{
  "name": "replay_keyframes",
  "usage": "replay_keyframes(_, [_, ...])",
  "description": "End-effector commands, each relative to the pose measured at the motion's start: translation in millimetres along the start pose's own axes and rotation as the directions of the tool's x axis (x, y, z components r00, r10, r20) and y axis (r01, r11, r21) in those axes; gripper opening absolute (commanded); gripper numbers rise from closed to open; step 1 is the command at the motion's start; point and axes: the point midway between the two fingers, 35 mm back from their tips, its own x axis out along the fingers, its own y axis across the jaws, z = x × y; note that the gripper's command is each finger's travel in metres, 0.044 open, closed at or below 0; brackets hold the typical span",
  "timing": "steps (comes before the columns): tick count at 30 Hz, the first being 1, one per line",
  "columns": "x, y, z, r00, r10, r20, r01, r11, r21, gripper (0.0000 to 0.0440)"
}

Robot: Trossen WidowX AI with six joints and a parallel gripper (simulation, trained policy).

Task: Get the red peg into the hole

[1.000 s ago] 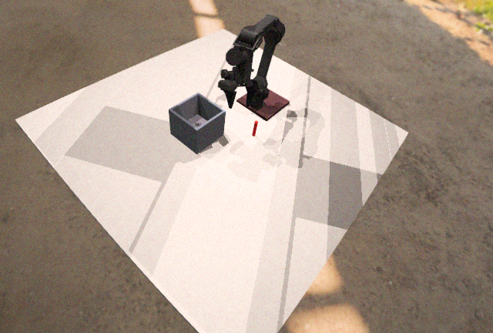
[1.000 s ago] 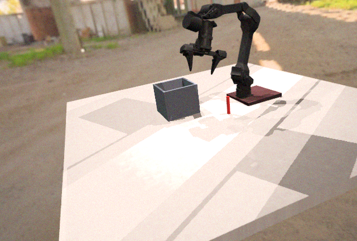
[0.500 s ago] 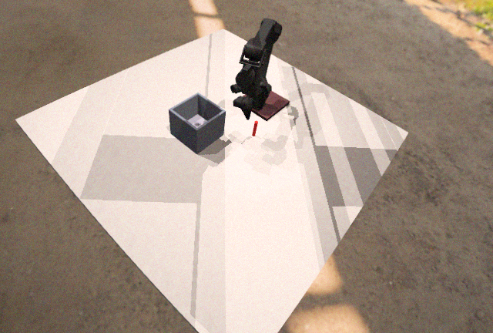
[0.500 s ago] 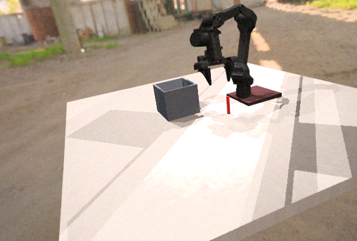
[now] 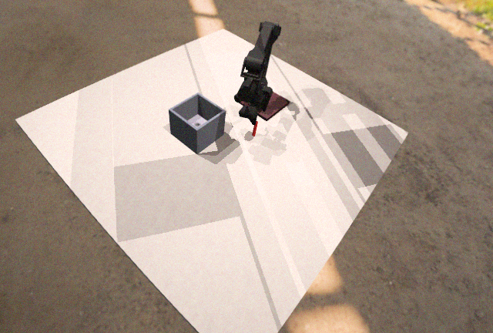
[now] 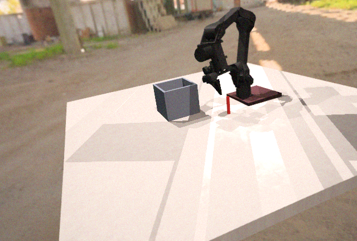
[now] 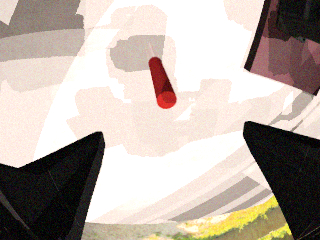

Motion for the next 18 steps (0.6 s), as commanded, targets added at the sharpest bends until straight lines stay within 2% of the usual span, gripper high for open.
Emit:
replay_keyframes(1, [11.8, -3.0, 2.1, 0.999, -0.033, -0.005, 0.033, 0.999, -0.006, 0.044])
replay_keyframes(13, [49.1, -8.2, 14.3, 0.997, -0.076, 0.004, 0.076, 0.997, -0.002, 0.0437])
replay_keyframes(15, [54.2, -8.1, 16.6, 0.997, -0.076, 0.011, 0.076, 0.997, -0.003, 0.0422])
replay_keyframes(18, [61.0, -6.1, 18.2, 0.997, -0.072, 0.013, 0.072, 0.997, -0.011, 0.0365])
